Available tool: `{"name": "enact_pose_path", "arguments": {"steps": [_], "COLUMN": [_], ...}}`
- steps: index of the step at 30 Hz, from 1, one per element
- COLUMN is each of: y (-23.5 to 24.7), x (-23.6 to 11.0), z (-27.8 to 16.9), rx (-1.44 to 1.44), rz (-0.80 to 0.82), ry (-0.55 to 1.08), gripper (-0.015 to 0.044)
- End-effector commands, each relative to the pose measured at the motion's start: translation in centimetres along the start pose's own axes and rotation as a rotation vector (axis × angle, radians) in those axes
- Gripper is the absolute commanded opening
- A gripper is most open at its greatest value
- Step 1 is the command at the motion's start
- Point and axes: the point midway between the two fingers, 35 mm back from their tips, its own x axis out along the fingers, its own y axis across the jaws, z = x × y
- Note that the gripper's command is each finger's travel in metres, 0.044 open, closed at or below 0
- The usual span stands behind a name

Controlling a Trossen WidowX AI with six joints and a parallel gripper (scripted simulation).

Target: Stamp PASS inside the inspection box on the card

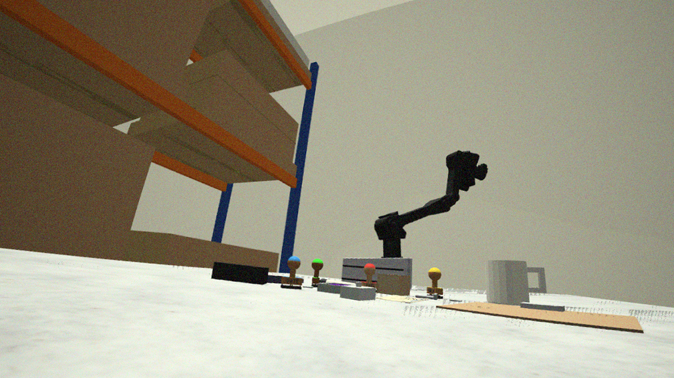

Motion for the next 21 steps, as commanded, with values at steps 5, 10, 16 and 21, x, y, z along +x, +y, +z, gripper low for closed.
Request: {"name": "enact_pose_path", "arguments": {"steps": [5,10,16,21], "y": [1.9,6.1,11.6,15.2], "x": [-0.9,-3.5,-8.3,-13.6], "z": [-1.6,-5.5,-11.8,-17.5], "rx": [-0.026,-0.084,-0.198,-0.288], "rz": [0.059,0.201,0.417,0.605], "ry": [0.014,0.053,0.130,0.206], "gripper": [0.0269,0.0226,0.0226,0.0226]}}
